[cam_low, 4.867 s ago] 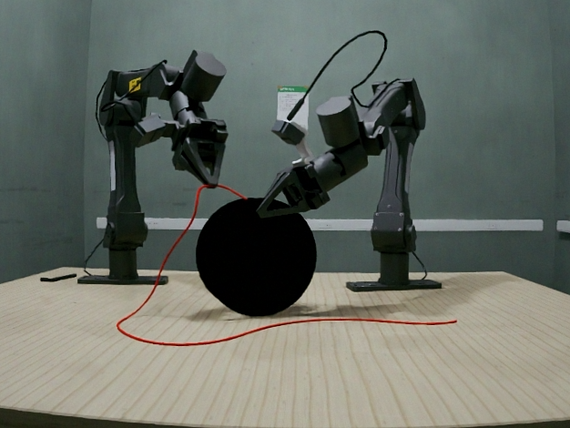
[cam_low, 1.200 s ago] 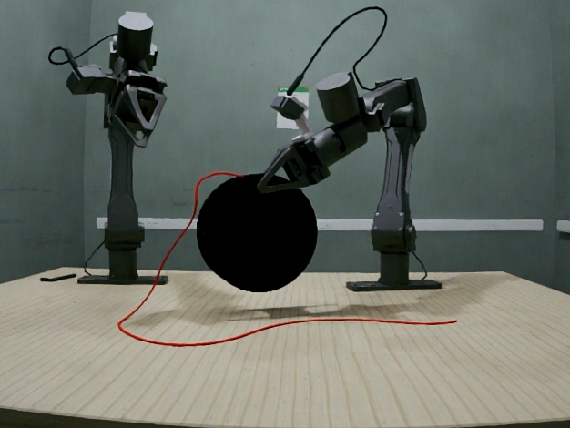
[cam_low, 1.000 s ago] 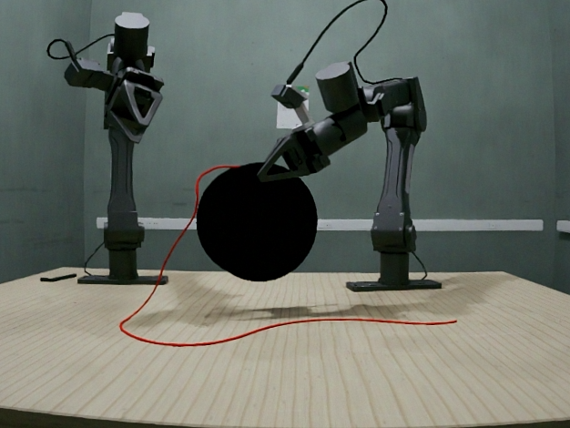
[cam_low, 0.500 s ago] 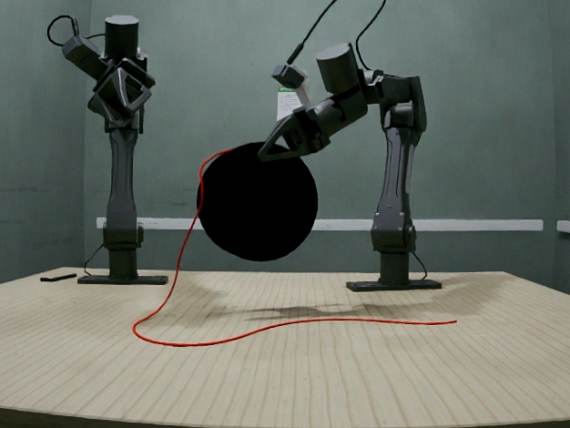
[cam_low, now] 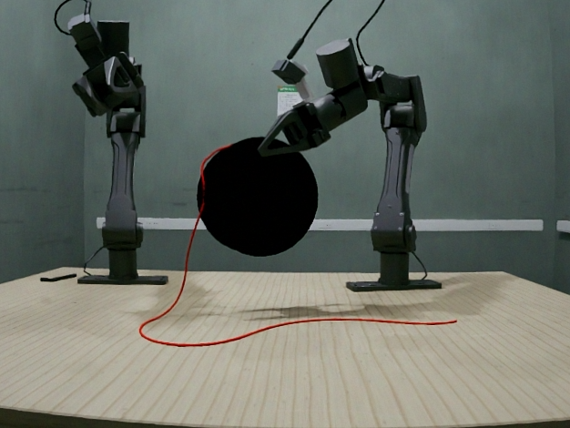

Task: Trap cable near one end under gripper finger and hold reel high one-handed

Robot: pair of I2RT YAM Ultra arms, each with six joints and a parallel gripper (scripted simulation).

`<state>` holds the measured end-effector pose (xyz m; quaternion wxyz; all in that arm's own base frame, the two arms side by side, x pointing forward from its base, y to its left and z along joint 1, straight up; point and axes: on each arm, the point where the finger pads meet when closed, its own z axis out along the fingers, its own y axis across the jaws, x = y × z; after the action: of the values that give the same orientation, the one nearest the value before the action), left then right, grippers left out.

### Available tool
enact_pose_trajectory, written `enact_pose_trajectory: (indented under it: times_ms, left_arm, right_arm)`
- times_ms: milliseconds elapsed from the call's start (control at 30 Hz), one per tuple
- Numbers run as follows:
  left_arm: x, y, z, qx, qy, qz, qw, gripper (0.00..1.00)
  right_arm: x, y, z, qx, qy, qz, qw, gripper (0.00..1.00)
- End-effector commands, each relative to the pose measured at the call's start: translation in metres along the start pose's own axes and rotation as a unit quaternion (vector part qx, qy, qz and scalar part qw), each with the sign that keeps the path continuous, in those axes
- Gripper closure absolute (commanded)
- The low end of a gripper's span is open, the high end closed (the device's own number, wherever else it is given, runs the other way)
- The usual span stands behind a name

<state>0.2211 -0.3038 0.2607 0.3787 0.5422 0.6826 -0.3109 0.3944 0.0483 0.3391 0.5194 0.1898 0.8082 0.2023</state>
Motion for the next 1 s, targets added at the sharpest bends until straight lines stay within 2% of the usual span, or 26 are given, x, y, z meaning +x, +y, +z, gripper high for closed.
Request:
enact_pose_trajectory:
  times_ms: [0,300,967]
  left_arm:
    - [-0.023,0.006,-0.008,-0.008,-0.028,0.015,0.999,1.0]
    - [-0.023,0.006,-0.008,-0.008,-0.028,0.015,0.999,1.0]
    - [-0.02,0.006,-0.006,-0.007,-0.023,0.007,1.0,1.0]
  right_arm:
    - [-0.023,0.003,-0.011,-0.018,-0.059,-0.066,0.996,0.7]
    - [-0.045,-0.002,-0.024,-0.014,-0.124,-0.159,0.979,0.7]
    - [-0.069,-0.008,-0.045,0.006,-0.198,-0.258,0.946,0.7]
